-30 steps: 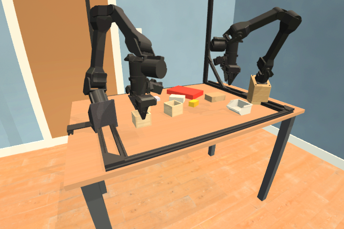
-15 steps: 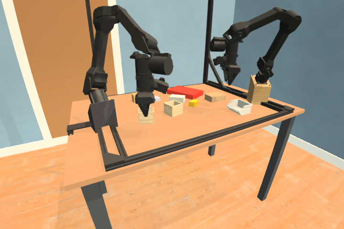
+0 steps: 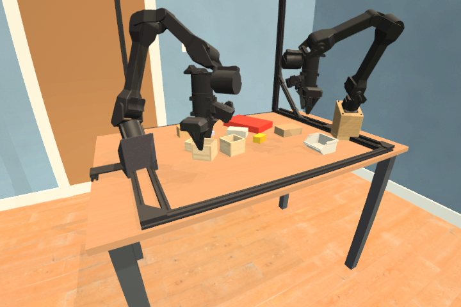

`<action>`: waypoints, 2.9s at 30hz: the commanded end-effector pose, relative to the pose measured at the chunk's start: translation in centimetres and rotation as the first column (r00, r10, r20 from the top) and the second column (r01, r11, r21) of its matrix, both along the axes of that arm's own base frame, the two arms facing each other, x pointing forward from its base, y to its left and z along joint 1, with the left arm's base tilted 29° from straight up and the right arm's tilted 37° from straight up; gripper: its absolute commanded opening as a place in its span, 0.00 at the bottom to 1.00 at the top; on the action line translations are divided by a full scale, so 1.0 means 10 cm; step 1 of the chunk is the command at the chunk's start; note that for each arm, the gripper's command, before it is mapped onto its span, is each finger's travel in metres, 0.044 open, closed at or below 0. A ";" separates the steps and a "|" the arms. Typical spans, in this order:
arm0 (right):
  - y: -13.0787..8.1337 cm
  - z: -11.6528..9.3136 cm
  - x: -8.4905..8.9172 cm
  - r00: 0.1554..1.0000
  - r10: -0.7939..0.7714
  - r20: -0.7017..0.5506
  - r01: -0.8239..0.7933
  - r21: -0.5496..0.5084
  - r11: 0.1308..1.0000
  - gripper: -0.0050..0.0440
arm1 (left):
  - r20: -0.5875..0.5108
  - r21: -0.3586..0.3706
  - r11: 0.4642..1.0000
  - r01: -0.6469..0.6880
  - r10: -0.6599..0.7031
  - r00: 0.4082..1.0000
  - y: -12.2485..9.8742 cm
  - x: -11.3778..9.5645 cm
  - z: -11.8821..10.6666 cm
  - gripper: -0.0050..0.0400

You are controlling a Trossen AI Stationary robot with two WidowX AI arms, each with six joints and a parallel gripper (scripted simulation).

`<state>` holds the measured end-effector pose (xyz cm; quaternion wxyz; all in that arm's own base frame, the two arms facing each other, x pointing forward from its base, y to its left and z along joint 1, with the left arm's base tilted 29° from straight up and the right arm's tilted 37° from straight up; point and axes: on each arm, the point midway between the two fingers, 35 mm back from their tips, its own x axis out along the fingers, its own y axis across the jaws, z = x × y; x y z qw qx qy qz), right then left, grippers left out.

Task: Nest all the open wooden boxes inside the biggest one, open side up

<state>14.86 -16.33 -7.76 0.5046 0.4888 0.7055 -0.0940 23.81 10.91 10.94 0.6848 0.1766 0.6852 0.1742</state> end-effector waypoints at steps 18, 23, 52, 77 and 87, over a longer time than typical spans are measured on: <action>-0.02 0.16 0.51 0.856 -0.427 -0.290 0.419 -0.092 0.903 0.10 | 0.001 -0.004 1.000 -0.003 0.003 1.000 0.00 0.00 -0.01 1.00; -0.01 0.18 0.58 0.809 -0.486 -0.330 0.476 -0.115 0.872 0.10 | 0.001 -0.004 1.000 -0.003 0.003 1.000 0.00 0.00 -0.01 1.00; 0.21 0.45 1.25 0.181 -0.811 -0.556 0.791 -0.408 0.456 0.10 | 0.001 -0.004 1.000 -0.003 0.003 1.000 0.00 0.00 -0.01 1.00; 0.50 0.70 1.70 -0.410 -0.741 -0.531 0.730 -0.678 0.082 0.10 | 0.001 -0.004 1.000 -0.003 0.003 1.000 0.00 0.00 -0.01 1.00; 0.64 0.80 1.86 -0.622 -0.631 -0.464 0.624 -0.780 -0.043 0.10 | 0.001 -0.004 1.000 -0.003 0.003 1.000 0.00 0.00 -0.01 1.00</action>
